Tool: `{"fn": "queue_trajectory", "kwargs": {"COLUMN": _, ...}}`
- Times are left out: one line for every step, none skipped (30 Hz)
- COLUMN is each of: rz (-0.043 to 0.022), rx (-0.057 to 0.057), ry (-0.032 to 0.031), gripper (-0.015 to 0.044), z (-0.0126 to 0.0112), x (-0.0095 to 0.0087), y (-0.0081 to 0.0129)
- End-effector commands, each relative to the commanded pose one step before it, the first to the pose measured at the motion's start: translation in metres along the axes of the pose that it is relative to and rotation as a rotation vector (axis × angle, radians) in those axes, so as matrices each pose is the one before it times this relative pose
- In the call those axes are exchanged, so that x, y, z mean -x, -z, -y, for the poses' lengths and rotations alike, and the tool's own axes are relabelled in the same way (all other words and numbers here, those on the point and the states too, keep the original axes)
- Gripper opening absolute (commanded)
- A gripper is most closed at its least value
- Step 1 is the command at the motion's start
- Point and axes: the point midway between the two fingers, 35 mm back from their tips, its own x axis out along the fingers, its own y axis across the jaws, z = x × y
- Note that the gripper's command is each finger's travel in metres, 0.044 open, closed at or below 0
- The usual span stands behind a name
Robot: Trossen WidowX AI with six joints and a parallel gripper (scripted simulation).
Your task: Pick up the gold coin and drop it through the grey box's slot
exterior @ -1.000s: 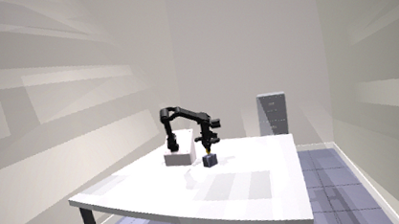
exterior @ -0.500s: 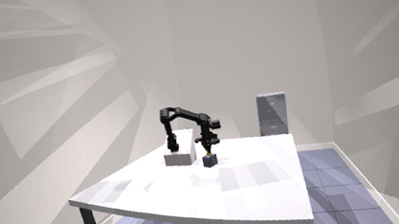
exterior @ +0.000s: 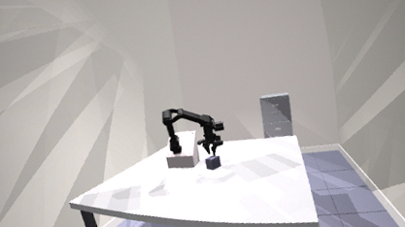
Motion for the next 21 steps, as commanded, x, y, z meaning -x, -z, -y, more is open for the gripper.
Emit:
{"fn": "queue_trajectory", "kwargs": {"rz": 0.00348, "rx": -0.0021, "ry": 0.00251, "gripper": 0.0266, "z": 0.00088, "x": 0.0107, "y": -0.00083}}
{"fn": "queue_trajectory", "kwargs": {"rz": 0.00008, "rx": -0.0001, "ry": -0.00015, "gripper": 0.0292, "z": -0.0001, "x": 0.00361, "y": -0.00004}}
{"fn": "queue_trajectory", "kwargs": {"rz": 0.00005, "rx": -0.0002, "ry": -0.00008, "gripper": 0.0318, "z": -0.00007, "x": 0.00217, "y": -0.00001}}
{"fn": "queue_trajectory", "kwargs": {"rz": 0.00001, "rx": -0.0001, "ry": -0.00002, "gripper": 0.0344, "z": -0.00003, "x": 0.00072, "y": 0.0}}
{"fn": "queue_trajectory", "kwargs": {"rz": 0.0, "rx": 0.0, "ry": 0.0, "gripper": 0.0371, "z": 0.0, "x": 0.0, "y": 0.0}}
{"fn": "queue_trajectory", "kwargs": {"rz": -0.00052, "rx": 0.0006, "ry": -0.00025, "gripper": 0.0397, "z": -0.00016, "x": 0.00293, "y": 0.00006}}
{"fn": "queue_trajectory", "kwargs": {"rz": -0.00189, "rx": 0.0017, "ry": -0.00057, "gripper": 0.0423, "z": -0.00057, "x": 0.00885, "y": 0.00037}}
{"fn": "queue_trajectory", "kwargs": {"rz": -0.00373, "rx": 0.0025, "ry": -0.00032, "gripper": 0.044, "z": -0.00115, "x": 0.01337, "y": 0.00115}}
{"fn": "queue_trajectory", "kwargs": {"rz": -0.00307, "rx": 0.0015, "ry": 0.00017, "gripper": 0.044, "z": -0.00095, "x": 0.00896, "y": 0.00118}}
{"fn": "queue_trajectory", "kwargs": {"rz": -0.00112, "rx": 0.0005, "ry": 0.00013, "gripper": 0.044, "z": -0.00035, "x": 0.00299, "y": 0.00047}}
{"fn": "queue_trajectory", "kwargs": {"rz": 0.0, "rx": 0.0, "ry": 0.0, "gripper": 0.044, "z": 0.0, "x": 0.0, "y": 0.0}}
{"fn": "queue_trajectory", "kwargs": {"rz": 0.0, "rx": 0.0, "ry": 0.0, "gripper": 0.044, "z": 0.0, "x": 0.0, "y": 0.0}}
{"fn": "queue_trajectory", "kwargs": {"rz": 0.0, "rx": 0.0, "ry": 0.0, "gripper": 0.044, "z": 0.0, "x": 0.0, "y": 0.0}}
{"fn": "queue_trajectory", "kwargs": {"rz": 0.0, "rx": 0.0, "ry": 0.0, "gripper": 0.044, "z": 0.0, "x": 0.0, "y": 0.0}}
{"fn": "queue_trajectory", "kwargs": {"rz": 0.0, "rx": 0.0, "ry": 0.0, "gripper": 0.044, "z": 0.0, "x": 0.0, "y": 0.0}}
{"fn": "queue_trajectory", "kwargs": {"rz": 0.0, "rx": 0.0, "ry": 0.0, "gripper": 0.044, "z": 0.0, "x": 0.0, "y": 0.0}}
{"fn": "queue_trajectory", "kwargs": {"rz": 0.0, "rx": 0.0, "ry": 0.0, "gripper": 0.044, "z": 0.0, "x": 0.0, "y": 0.0}}
{"fn": "queue_trajectory", "kwargs": {"rz": 0.0, "rx": 0.0, "ry": 0.0, "gripper": 0.044, "z": 0.0, "x": 0.0, "y": 0.0}}
{"fn": "queue_trajectory", "kwargs": {"rz": 0.0, "rx": 0.0, "ry": 0.0, "gripper": 0.044, "z": 0.0, "x": 0.0, "y": 0.0}}
{"fn": "queue_trajectory", "kwargs": {"rz": 0.0, "rx": 0.0, "ry": 0.0, "gripper": 0.044, "z": 0.0, "x": 0.0, "y": 0.0}}
{"fn": "queue_trajectory", "kwargs": {"rz": 0.0, "rx": 0.0, "ry": 0.0, "gripper": 0.044, "z": 0.0, "x": 0.0, "y": 0.0}}
